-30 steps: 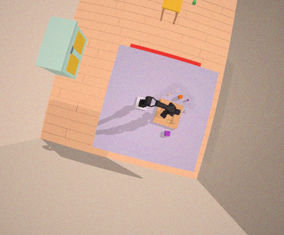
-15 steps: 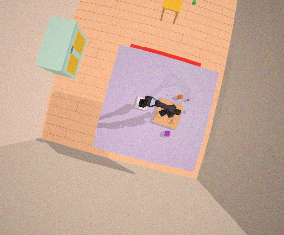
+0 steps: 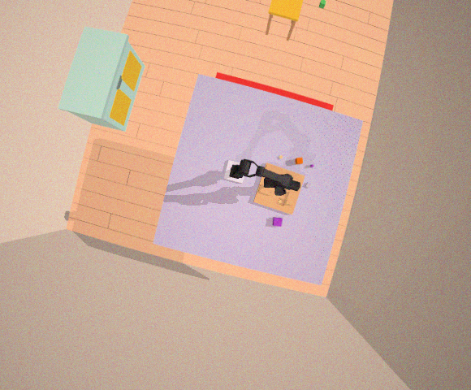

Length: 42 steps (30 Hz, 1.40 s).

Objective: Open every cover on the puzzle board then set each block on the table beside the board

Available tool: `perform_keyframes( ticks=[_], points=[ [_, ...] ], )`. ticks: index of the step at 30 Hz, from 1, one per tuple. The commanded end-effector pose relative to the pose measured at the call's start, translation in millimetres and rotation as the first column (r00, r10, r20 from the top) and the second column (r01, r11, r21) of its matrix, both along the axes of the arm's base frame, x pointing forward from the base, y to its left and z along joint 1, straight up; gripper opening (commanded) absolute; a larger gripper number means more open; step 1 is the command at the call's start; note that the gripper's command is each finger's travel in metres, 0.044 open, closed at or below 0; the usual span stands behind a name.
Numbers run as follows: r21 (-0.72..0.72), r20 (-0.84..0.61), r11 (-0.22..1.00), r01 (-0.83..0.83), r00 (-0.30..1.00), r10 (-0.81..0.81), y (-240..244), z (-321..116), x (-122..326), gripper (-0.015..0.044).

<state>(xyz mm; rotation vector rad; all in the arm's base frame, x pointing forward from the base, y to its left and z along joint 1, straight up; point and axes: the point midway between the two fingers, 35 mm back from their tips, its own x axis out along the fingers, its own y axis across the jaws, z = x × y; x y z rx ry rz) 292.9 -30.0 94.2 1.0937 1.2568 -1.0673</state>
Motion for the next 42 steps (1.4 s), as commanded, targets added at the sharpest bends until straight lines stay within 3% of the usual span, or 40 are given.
perform_keyframes(
  ticks=[1,18,42],
  points=[
    [0.006,0.002,0.989,0.146,0.989,-0.146,0,4,0,0.0144],
    [0.020,-0.003,0.812,0.583,0.812,-0.583,1,15,0,0.0144],
    [0.020,-0.003,0.802,0.597,0.802,-0.597,1,-18,1,0.0144]
  ],
)
